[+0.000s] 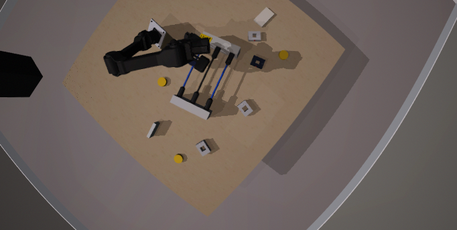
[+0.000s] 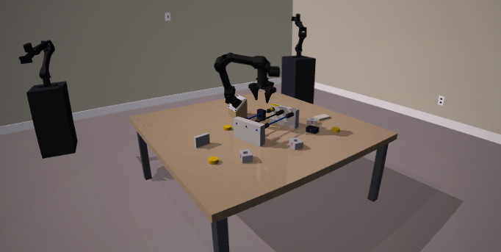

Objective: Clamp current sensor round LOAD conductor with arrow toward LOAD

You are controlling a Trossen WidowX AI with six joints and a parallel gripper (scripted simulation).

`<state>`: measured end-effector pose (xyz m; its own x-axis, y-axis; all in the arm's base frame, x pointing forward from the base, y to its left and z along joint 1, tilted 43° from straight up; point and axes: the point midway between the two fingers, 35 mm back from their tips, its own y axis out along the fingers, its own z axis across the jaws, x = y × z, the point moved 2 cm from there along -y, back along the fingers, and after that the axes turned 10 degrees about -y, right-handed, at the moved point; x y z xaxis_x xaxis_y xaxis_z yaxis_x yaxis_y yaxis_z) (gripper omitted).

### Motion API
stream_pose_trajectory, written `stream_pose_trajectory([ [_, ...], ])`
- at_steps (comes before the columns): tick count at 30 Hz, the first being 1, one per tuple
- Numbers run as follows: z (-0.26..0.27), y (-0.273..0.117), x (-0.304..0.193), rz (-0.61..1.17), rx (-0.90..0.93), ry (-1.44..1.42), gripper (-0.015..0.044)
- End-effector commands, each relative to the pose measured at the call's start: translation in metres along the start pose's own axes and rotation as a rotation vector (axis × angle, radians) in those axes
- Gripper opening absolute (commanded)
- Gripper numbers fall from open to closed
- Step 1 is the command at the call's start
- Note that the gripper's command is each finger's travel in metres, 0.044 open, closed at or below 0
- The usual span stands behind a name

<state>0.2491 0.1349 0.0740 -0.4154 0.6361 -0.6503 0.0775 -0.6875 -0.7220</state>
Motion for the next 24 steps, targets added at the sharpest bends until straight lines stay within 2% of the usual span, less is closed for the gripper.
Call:
stream_pose_trajectory([
  [1,0.009,0.002,0.022,0.085,-0.012,0.191,0.0440],
  [7,0.027,0.006,0.054,0.215,-0.121,0.601,0.0440],
  [13,0.046,0.010,0.081,0.284,-0.323,1.006,0.0440],
  [24,0.069,0.016,0.104,0.255,-0.618,1.371,0.0440],
])
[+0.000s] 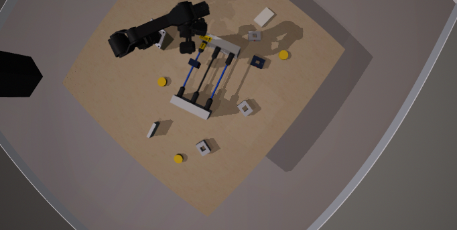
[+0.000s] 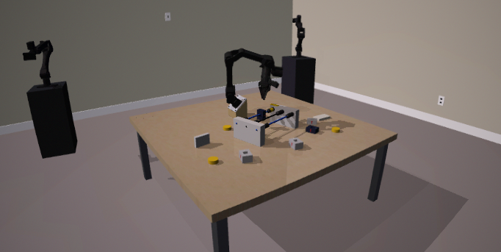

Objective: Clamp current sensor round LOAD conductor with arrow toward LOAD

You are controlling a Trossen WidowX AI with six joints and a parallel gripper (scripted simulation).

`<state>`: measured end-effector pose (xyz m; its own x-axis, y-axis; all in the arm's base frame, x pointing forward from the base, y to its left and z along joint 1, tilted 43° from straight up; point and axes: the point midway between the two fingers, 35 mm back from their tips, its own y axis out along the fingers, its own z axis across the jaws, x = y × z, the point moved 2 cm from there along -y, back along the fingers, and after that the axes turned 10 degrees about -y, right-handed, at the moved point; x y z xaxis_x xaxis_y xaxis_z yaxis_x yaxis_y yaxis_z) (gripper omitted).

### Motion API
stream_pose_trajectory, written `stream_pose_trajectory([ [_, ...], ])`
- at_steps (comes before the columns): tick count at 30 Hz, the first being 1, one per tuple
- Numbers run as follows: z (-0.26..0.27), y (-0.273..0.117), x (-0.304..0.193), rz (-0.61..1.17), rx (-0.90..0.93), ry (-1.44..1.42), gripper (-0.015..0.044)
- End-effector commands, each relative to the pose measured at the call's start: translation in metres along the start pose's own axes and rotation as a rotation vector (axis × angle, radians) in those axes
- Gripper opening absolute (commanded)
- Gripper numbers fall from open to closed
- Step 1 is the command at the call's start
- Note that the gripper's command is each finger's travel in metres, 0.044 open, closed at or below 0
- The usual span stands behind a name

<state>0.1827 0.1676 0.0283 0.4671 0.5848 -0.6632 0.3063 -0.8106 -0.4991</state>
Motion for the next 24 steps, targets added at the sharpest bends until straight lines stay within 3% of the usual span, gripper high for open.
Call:
stream_pose_trajectory([
  [1,0.043,-0.002,-0.008,-0.071,-0.290,0.577,0.0440],
  [12,0.068,-0.004,-0.015,-0.282,-0.443,0.990,0.0440],
  [24,0.081,-0.004,-0.020,-0.502,-0.471,1.352,0.0440],
])
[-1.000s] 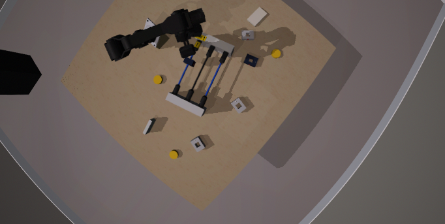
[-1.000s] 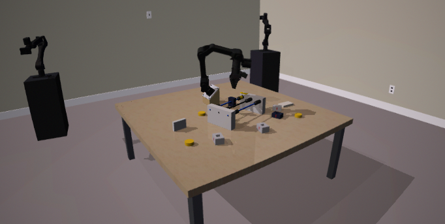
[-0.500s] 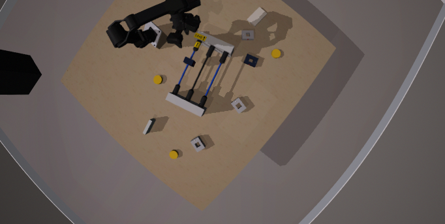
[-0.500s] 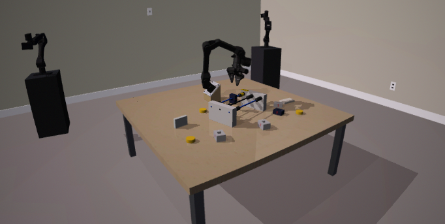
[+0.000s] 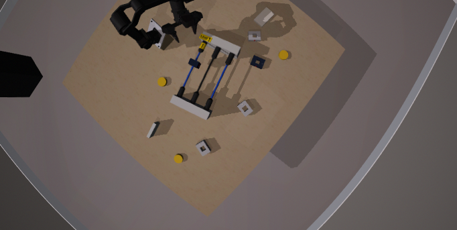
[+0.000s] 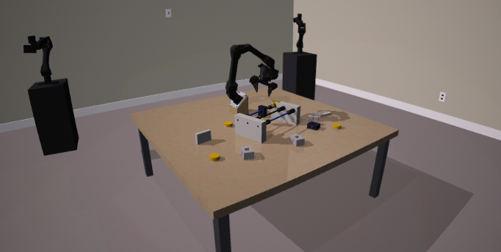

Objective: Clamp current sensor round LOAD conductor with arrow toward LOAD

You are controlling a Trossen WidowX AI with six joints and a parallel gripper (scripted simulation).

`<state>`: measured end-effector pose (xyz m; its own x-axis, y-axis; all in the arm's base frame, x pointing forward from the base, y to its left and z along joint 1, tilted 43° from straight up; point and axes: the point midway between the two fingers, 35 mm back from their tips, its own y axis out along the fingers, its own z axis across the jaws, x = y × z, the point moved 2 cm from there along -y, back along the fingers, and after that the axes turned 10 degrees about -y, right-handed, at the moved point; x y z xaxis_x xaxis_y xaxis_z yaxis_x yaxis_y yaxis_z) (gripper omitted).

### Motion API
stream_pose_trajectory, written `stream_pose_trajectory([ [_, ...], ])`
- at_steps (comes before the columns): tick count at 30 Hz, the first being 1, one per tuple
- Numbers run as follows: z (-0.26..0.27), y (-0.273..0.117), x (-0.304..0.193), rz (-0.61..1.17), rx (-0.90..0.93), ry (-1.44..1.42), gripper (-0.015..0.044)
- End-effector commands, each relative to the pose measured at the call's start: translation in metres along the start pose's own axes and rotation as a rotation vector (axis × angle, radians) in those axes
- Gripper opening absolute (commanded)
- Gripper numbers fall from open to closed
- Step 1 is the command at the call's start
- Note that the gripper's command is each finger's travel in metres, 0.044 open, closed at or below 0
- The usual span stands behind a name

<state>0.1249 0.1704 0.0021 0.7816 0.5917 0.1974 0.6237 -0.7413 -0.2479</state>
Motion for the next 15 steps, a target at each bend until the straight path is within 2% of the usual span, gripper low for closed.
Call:
stream_pose_trajectory([
  [1,0.0010,-0.0048,-0.0210,-0.222,-0.039,0.461,0.0440],
  [8,0.0010,-0.0048,-0.0210,-0.222,-0.039,0.461,0.0440],
  [9,0.0023,-0.0048,-0.0143,-0.143,-0.035,0.327,0.0440],
  [15,0.0023,-0.0048,-0.0143,-0.143,-0.035,0.327,0.0440],
])
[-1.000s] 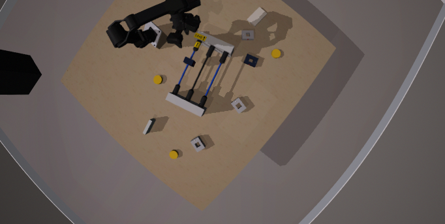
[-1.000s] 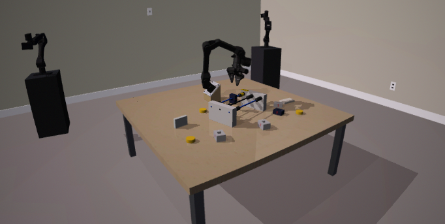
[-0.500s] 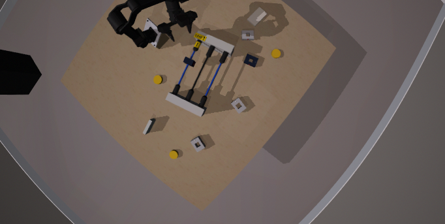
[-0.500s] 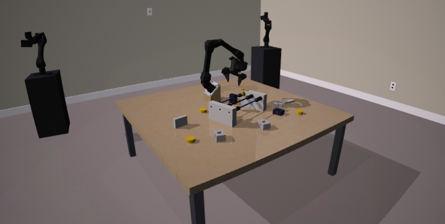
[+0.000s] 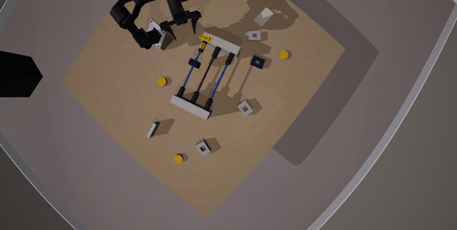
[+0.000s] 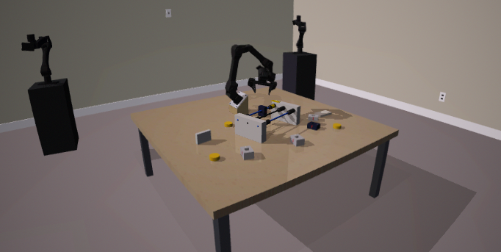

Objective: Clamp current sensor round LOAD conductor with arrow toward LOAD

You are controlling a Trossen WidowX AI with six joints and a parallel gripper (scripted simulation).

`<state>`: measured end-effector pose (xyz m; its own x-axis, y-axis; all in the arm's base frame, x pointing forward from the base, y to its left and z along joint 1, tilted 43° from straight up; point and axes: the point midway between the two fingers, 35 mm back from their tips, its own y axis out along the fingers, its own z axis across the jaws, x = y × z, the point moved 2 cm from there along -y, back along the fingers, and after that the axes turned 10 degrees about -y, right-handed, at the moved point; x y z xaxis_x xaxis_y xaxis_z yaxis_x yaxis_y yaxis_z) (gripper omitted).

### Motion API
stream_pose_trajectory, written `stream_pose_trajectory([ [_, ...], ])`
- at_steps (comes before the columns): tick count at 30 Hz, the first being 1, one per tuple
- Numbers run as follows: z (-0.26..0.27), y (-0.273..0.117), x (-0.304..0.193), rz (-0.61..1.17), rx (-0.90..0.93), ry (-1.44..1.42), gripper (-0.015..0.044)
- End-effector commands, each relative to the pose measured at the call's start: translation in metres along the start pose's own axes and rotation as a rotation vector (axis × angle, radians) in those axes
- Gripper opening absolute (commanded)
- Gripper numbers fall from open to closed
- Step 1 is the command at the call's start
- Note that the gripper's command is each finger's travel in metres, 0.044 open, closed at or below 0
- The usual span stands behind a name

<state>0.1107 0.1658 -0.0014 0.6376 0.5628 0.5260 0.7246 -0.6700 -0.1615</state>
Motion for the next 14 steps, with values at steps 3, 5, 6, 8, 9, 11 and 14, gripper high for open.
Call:
stream_pose_trajectory([
  [3,0.000,0.000,0.000,0.005,0.001,-0.004,0.0440],
  [5,0.000,0.000,0.000,0.005,0.001,-0.004,0.0440],
  [6,0.000,0.000,0.000,0.005,0.001,-0.004,0.0440],
  [8,0.000,0.000,0.000,0.005,0.001,-0.004,0.0440],
  [9,0.001,0.000,0.001,0.011,0.001,-0.016,0.0440],
  [11,0.001,0.003,0.005,0.056,0.004,-0.117,0.0440],
  [14,0.000,0.003,0.003,0.042,0.000,-0.126,0.0440],
])
